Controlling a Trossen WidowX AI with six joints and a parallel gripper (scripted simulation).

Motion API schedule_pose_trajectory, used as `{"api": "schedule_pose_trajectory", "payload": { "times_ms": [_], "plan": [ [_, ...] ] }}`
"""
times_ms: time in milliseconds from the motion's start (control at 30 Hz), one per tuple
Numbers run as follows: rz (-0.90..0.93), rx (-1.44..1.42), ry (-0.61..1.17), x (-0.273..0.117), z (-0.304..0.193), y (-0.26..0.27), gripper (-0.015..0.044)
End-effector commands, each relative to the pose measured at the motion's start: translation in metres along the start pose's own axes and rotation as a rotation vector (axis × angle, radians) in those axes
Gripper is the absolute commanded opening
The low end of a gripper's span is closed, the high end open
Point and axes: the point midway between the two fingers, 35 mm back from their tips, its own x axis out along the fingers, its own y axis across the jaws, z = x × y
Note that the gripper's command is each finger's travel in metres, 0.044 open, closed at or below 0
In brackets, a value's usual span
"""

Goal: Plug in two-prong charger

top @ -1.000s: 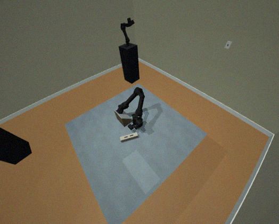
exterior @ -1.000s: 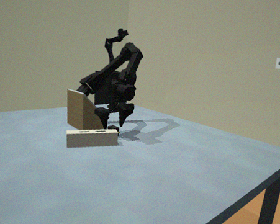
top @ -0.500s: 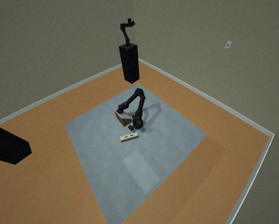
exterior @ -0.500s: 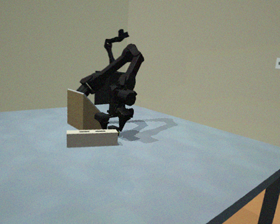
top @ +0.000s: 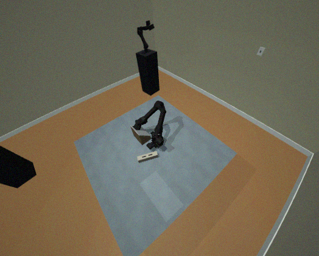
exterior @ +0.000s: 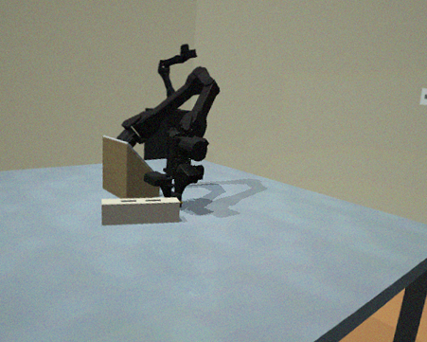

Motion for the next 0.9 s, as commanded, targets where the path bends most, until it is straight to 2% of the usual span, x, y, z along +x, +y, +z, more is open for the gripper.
{"api": "schedule_pose_trajectory", "payload": {
  "times_ms": [0, 33, 133, 167, 600, 867],
  "plan": [
    [-0.001, -0.002, 0.0, 0.0, 0.0, 0.0, 0.0092],
    [-0.001, -0.002, 0.0, 0.0, 0.0, 0.0, 0.0085],
    [-0.001, -0.002, 0.0, -0.004, 0.0, 0.0, 0.0006],
    [-0.002, -0.001, 0.0, -0.006, 0.0, 0.0, 0.0],
    [0.001, 0.006, 0.001, -0.052, -0.007, -0.003, 0.0],
    [0.001, 0.03, 0.001, -0.052, -0.01, -0.01, 0.0]
  ]
}}
